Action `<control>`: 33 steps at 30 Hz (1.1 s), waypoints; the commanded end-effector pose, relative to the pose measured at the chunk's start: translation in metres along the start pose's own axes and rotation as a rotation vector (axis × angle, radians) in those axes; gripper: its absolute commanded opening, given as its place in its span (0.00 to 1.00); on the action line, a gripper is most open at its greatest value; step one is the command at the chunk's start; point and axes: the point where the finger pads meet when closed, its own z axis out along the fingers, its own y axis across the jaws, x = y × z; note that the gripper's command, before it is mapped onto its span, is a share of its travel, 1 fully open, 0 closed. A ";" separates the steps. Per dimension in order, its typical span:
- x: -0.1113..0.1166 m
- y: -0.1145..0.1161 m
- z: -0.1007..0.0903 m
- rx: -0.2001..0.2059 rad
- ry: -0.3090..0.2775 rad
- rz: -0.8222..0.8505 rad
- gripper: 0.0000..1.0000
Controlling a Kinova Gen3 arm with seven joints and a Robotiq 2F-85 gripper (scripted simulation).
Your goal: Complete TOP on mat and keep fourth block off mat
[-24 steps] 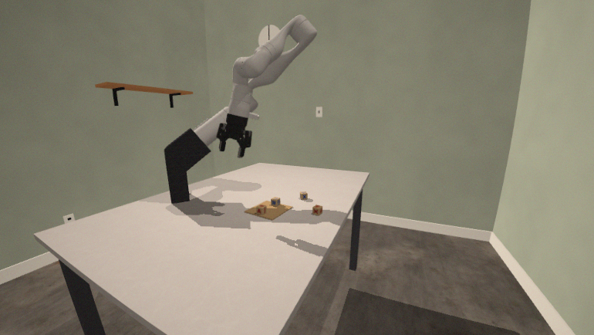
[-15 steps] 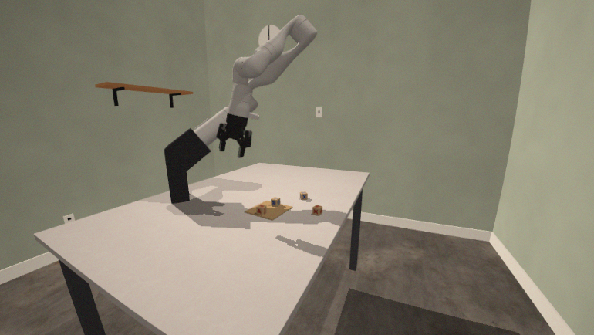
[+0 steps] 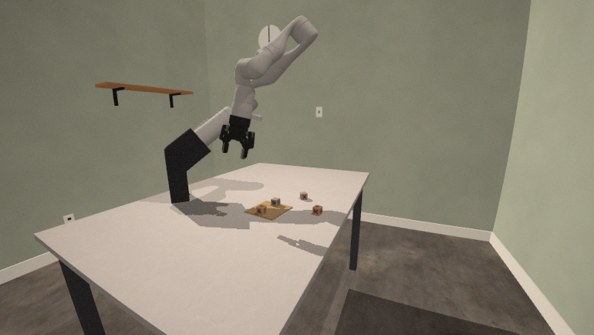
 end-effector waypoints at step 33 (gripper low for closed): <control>0.212 0.180 0.050 -0.192 0.138 0.088 1.00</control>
